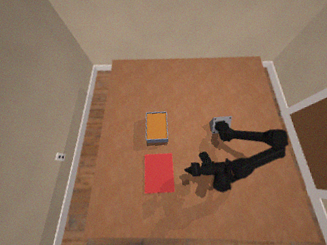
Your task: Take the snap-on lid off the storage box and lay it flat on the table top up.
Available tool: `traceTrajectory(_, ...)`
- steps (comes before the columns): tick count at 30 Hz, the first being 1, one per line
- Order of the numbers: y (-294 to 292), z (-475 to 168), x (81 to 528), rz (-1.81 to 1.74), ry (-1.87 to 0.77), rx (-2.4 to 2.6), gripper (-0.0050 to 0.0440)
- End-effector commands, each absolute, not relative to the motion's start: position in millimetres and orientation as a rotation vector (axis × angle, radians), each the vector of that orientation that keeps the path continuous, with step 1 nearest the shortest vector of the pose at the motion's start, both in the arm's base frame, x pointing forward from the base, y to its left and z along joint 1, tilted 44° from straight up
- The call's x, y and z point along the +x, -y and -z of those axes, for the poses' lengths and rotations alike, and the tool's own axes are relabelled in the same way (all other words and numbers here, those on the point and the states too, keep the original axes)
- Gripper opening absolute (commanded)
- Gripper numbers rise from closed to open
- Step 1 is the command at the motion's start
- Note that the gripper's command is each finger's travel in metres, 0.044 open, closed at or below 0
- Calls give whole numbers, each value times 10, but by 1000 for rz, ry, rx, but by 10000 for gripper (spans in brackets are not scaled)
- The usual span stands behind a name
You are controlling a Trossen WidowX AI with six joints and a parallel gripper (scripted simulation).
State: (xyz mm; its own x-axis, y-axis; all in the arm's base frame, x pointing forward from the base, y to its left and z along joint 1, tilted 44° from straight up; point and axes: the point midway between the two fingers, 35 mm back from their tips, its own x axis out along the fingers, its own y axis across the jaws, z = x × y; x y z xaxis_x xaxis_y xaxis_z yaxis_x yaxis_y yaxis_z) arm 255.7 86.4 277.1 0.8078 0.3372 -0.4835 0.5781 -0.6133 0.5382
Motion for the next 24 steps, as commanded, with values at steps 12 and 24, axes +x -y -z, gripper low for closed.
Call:
traceTrajectory(12,-867,-2770,2556,435,-672,2279,32)
traceTrajectory(24,-867,-2770,2556,435,-672,2279,0)
